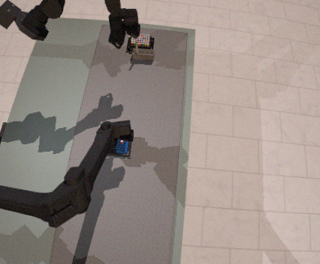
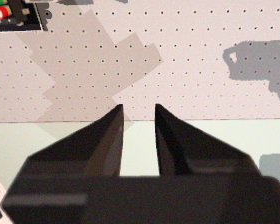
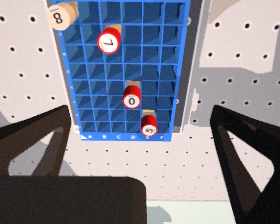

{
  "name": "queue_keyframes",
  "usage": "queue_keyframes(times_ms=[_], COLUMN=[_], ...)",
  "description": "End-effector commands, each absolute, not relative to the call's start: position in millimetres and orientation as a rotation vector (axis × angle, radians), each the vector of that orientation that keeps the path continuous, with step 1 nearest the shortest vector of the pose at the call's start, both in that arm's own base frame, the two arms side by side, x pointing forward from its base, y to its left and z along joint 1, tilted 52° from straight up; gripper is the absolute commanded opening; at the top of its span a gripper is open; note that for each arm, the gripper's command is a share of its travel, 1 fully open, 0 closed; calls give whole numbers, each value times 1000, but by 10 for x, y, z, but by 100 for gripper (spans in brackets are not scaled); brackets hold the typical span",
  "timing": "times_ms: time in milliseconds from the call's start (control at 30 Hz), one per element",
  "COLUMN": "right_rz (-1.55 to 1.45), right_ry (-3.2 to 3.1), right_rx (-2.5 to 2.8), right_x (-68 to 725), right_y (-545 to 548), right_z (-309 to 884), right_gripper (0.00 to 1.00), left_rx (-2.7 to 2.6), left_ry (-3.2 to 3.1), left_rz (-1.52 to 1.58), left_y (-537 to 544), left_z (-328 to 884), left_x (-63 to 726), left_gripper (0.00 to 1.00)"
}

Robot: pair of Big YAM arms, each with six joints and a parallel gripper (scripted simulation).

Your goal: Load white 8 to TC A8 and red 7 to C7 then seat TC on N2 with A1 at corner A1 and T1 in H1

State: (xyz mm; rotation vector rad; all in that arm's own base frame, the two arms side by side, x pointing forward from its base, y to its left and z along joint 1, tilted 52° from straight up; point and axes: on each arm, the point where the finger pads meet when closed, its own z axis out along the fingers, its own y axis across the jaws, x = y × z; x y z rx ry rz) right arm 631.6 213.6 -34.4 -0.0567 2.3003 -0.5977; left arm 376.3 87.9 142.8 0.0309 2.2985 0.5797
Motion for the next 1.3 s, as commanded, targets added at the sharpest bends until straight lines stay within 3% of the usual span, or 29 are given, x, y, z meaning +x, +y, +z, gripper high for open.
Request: queue_keyframes(times_ms=[0, 1267], right_rz=[-581, -595], right_ry=[2298, 2294], right_rx=[-66, -34], right_x=[6329, 6728], right_y=[2378, 2054], right_z=[-388, -585], right_gripper=[100, 100], left_rx=[18, 18], left_ry=[2284, 2284], left_rz=[579, 579], left_y=[889, 889], left_z=[1489, 1489], left_x=[3792, 3792], left_gripper=[23, 23])
